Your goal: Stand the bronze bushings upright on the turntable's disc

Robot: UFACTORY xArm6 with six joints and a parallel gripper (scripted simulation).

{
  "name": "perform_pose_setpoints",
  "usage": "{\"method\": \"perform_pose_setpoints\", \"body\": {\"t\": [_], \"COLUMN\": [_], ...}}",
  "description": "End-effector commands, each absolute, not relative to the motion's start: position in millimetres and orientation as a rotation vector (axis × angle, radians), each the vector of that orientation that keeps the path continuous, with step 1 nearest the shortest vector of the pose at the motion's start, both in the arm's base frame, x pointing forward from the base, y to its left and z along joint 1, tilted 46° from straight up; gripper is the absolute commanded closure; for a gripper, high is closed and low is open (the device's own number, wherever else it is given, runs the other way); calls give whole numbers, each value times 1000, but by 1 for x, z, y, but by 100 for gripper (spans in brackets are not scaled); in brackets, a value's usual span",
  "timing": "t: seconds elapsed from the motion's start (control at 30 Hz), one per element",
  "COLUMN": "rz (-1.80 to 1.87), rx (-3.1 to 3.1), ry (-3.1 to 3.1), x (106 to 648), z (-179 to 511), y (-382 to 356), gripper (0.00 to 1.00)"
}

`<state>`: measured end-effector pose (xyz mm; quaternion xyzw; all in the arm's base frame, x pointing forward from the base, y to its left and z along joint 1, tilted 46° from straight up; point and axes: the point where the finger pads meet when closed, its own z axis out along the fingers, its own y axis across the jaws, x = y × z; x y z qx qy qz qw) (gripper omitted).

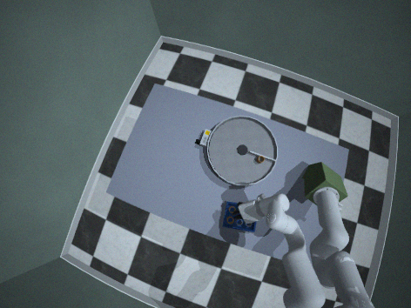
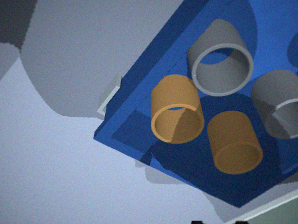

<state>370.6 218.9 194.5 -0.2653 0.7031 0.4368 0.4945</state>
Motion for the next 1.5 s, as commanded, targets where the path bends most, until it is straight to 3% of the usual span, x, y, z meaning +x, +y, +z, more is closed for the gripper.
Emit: {"method": "perform_pose_setpoints", "body": {"t": [0.0, 1.47], "rz": [1058, 1058], "rx": [-643, -643], "ry": [1703, 1703], "x": [372, 380], "z": [195, 150], "y": [219, 265], "gripper": [84, 84]}}
